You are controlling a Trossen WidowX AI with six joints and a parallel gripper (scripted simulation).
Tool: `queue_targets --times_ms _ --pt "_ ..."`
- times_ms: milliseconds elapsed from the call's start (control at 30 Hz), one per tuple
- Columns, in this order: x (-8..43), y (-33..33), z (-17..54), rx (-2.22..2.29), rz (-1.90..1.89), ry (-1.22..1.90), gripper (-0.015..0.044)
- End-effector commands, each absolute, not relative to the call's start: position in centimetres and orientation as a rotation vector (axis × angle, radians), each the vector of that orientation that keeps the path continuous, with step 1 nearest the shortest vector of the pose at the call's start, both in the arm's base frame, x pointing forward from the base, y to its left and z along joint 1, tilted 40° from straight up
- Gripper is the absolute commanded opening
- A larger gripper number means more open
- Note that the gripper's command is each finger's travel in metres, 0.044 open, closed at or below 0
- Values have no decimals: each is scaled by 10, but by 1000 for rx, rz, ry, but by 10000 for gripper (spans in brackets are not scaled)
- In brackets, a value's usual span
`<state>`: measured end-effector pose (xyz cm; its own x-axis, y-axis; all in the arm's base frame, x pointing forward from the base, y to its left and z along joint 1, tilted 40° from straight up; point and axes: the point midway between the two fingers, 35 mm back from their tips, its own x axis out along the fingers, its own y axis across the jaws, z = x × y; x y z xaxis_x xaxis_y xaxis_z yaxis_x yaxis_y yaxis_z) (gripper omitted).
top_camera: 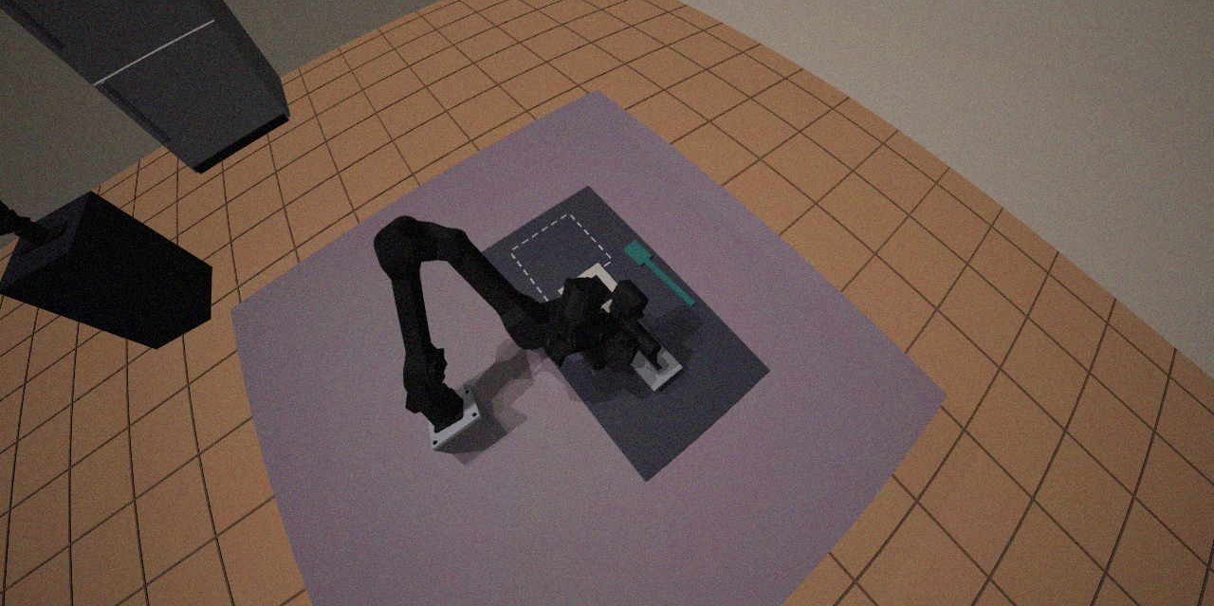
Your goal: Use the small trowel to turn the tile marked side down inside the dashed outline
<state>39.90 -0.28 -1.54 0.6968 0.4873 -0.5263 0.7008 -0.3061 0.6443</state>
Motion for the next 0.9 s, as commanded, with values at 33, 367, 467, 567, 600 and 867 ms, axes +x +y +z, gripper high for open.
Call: queue_targets --times_ms 33,367,467,567,600,867 --pt "398 8 -6 1970 -273 922 0" --pt "395 20 4 1972 -272 922 0" --pt "394 24 7 1973 -272 922 0" --pt "394 25 7 1973 -272 922 0" --pt "394 25 7 1973 -272 922 0" --pt "396 11 19 2061 -248 964 0"
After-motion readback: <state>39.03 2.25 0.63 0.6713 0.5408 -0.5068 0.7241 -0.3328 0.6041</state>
